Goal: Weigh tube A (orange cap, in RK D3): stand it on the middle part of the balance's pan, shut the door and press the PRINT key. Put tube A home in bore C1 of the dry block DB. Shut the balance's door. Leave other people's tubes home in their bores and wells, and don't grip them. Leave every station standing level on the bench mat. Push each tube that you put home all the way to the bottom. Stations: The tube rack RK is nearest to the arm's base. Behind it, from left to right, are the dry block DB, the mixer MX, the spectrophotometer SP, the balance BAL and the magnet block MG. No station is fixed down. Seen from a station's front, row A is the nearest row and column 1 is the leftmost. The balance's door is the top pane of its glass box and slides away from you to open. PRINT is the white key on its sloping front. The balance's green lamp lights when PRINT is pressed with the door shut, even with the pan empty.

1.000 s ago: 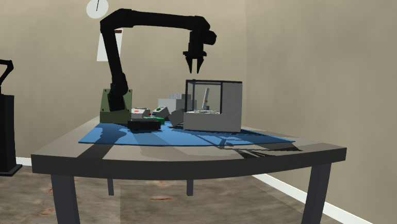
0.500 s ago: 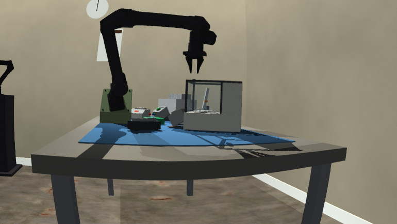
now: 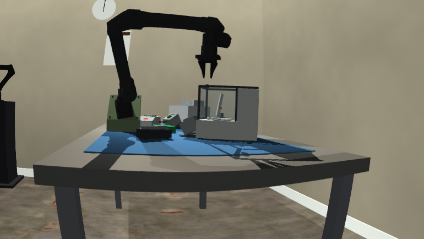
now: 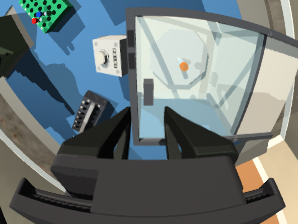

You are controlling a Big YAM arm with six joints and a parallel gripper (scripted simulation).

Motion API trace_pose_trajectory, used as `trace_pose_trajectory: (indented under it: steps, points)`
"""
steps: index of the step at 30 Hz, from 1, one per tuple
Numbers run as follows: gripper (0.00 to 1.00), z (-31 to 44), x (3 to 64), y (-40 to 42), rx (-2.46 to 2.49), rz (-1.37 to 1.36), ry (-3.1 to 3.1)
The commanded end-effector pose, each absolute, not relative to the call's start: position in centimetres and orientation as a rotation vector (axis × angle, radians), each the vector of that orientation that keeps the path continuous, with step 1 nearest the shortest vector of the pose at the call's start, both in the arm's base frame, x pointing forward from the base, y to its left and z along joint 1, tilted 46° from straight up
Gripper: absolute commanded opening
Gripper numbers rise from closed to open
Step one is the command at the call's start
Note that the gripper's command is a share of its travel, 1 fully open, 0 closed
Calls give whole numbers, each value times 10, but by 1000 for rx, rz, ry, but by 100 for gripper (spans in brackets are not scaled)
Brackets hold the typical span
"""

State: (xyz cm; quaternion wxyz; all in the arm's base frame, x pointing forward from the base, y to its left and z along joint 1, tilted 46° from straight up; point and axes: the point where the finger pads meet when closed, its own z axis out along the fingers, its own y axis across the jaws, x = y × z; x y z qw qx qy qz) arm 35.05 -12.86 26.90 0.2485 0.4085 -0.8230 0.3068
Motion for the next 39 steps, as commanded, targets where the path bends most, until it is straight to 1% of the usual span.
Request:
trace_pose_trajectory:
  steps: [1, 3, 4, 8, 11, 14, 16, 26, 30, 39]
  points:
    - [30, 280, 363, -132, 1083, 854, -2278]
    - [30, 280, 363, -132, 1083, 854, -2278]
    - [0, 268, 345, -135, 1040, 866, -2302]
    - [0, 253, 330, -139, 895, 923, -2390]
    - [0, 253, 330, -139, 782, 960, -2454]
    - [0, 248, 332, -131, 789, 958, -2439]
    - [0, 242, 320, -142, 665, 996, -2513]
    - [0, 232, 310, -144, 262, 1100, -2673]
    - [0, 227, 308, -143, 202, 1100, -2665]
    - [0, 211, 291, -149, -240, 1193, -2788]
